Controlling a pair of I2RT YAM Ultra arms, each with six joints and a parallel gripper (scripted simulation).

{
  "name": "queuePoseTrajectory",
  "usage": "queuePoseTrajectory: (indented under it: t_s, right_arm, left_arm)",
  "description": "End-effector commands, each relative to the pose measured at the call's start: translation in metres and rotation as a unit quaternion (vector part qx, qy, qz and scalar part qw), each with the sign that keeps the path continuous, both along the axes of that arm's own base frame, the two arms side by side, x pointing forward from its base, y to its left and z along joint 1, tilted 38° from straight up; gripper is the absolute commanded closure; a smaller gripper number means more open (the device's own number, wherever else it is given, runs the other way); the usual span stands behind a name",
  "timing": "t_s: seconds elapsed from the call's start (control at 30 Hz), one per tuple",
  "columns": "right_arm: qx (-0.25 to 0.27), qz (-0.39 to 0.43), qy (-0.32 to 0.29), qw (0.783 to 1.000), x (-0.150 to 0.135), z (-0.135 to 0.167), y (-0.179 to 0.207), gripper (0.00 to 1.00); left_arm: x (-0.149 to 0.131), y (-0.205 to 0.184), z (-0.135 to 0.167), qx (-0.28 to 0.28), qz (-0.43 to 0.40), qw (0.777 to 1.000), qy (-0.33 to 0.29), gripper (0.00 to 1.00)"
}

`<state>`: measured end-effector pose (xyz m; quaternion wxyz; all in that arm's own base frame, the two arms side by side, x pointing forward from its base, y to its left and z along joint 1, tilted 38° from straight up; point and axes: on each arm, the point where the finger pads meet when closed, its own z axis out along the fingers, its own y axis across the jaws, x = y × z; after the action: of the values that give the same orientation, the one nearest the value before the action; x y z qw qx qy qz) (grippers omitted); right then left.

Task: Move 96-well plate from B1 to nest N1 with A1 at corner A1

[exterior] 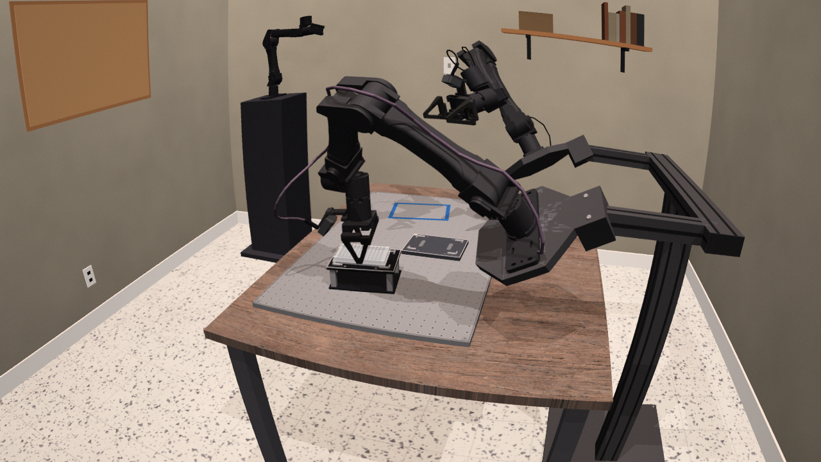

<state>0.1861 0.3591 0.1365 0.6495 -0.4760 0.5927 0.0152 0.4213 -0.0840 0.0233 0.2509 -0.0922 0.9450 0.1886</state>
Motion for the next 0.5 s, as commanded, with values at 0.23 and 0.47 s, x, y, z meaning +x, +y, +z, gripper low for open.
queuePoseTrajectory:
  t_s: [0.23,0.47]
  right_arm:
    - [0.010,0.007,-0.003,1.000,-0.004,0.005,0.004,0.00]
    - [0.010,0.007,-0.003,1.000,-0.004,0.005,0.004,0.00]
  left_arm:
    - [0.000,-0.007,0.006,-0.003,-0.003,1.000,0.000,0.19]
    - [-0.004,-0.011,0.017,-0.004,-0.002,1.000,-0.005,0.19]
